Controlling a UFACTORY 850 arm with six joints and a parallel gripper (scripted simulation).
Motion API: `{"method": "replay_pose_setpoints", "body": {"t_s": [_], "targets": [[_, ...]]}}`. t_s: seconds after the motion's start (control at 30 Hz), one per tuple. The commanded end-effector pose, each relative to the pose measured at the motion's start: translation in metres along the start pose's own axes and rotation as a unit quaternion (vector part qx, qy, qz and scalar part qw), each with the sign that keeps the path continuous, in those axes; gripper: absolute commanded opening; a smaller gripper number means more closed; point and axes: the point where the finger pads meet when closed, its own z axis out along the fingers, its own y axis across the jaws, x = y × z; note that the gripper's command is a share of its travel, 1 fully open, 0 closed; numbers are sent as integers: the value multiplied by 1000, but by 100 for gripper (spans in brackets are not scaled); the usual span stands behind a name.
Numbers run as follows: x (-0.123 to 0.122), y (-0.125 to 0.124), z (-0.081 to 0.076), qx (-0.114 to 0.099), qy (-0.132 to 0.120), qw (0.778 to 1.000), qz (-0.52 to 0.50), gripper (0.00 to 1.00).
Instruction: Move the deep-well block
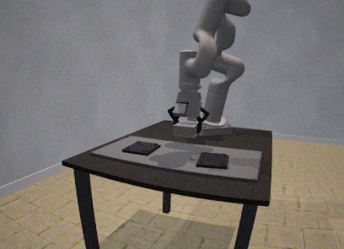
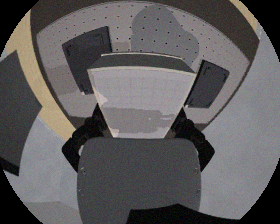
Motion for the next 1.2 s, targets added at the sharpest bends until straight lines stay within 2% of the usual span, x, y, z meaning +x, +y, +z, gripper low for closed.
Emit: {"method": "replay_pose_setpoints", "body": {"t_s": [0.0,1.17], "targets": [[-1,13,-1,0,1,1000,0,0],[-15,116,-1,0,1,1000,0,0]]}}
